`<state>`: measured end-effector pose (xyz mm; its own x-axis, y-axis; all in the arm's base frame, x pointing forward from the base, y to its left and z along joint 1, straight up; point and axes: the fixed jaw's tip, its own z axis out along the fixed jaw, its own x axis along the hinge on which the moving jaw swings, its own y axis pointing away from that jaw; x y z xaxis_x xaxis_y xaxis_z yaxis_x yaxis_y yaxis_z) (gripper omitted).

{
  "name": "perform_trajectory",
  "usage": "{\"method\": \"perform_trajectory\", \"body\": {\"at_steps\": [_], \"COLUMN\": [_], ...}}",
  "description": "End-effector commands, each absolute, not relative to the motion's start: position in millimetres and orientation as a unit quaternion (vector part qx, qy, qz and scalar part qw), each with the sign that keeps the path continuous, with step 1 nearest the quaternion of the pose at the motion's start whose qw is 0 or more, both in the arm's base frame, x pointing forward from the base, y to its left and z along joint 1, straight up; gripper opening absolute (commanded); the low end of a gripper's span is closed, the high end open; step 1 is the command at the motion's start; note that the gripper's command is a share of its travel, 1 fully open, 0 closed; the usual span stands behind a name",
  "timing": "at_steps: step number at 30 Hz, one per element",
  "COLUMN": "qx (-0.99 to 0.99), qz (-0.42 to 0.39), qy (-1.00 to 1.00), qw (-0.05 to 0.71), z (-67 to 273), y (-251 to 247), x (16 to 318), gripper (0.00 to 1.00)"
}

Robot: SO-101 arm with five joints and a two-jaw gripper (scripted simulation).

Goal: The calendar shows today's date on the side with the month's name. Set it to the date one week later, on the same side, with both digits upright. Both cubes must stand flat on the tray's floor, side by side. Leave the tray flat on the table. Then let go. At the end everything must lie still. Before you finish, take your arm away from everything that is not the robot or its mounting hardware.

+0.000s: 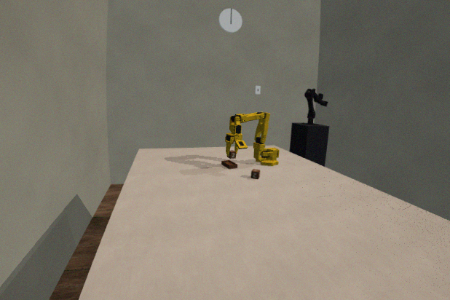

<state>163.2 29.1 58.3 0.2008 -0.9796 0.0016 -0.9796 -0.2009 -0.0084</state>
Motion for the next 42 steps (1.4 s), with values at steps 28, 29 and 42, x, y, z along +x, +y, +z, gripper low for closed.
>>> {"method": "perform_trajectory", "body": {"at_steps": [28, 29, 42], "qx": [-0.774, -0.774, -0.774], "qz": [-0.014, -0.014, -0.014], "qy": [0.632, 0.632, 0.632], "qw": [0.016, 0.016, 0.016], "z": [51.7, 51.0, 47.8], "y": [30.8, 30.8, 30.7], "x": [166.1, 166.0, 165.9], "gripper": [0.00, 0.00, 0.00]}}
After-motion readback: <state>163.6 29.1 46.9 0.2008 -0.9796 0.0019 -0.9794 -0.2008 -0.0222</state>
